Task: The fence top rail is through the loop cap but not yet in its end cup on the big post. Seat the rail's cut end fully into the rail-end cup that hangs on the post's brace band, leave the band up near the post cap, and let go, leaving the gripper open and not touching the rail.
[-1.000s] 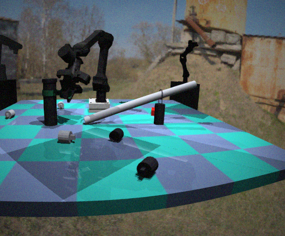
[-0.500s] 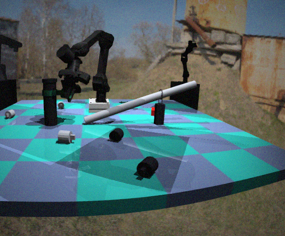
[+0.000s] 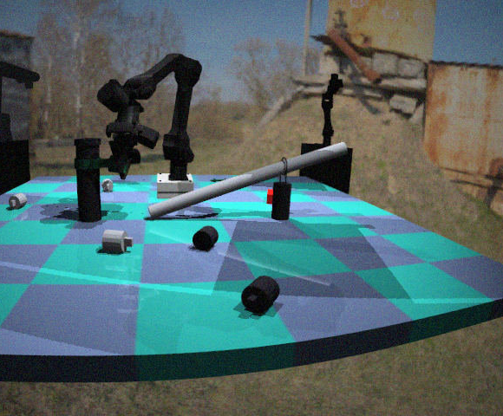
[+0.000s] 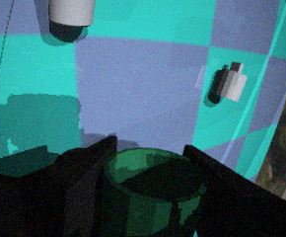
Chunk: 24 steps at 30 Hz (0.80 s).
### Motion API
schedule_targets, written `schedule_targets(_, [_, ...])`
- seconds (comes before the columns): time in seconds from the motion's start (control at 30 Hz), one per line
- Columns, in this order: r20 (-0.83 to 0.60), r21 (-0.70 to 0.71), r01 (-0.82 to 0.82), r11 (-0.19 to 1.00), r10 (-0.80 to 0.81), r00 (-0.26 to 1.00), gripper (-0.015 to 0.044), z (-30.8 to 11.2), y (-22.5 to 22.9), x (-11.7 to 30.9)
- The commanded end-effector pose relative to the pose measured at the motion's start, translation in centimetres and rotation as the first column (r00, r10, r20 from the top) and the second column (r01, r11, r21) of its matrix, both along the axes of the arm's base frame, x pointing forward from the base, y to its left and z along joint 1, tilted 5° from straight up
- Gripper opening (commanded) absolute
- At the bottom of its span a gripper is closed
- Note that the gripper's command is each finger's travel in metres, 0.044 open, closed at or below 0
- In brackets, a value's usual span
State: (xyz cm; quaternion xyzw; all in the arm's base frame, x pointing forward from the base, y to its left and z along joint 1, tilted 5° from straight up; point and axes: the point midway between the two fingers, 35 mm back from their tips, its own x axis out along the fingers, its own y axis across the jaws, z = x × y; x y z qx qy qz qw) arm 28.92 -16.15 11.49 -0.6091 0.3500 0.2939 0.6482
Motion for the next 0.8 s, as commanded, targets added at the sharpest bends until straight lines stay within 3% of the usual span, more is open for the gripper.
schedule_targets(0.0, [-0.001, -0.002, -0.026, 1.0, 0.026, 1.0, 0.0, 0.04, 0.01, -0.43])
schedule_targets(0.4, [-0.001, -0.01, -0.094, 0.996, 0.094, 0.996, 0.0, -0.03, 0.04, -1.07])
schedule_targets(0.77, [-0.001, -0.005, -0.056, 0.998, 0.056, 0.998, 0.0, 0.01, 0.03, -0.71])
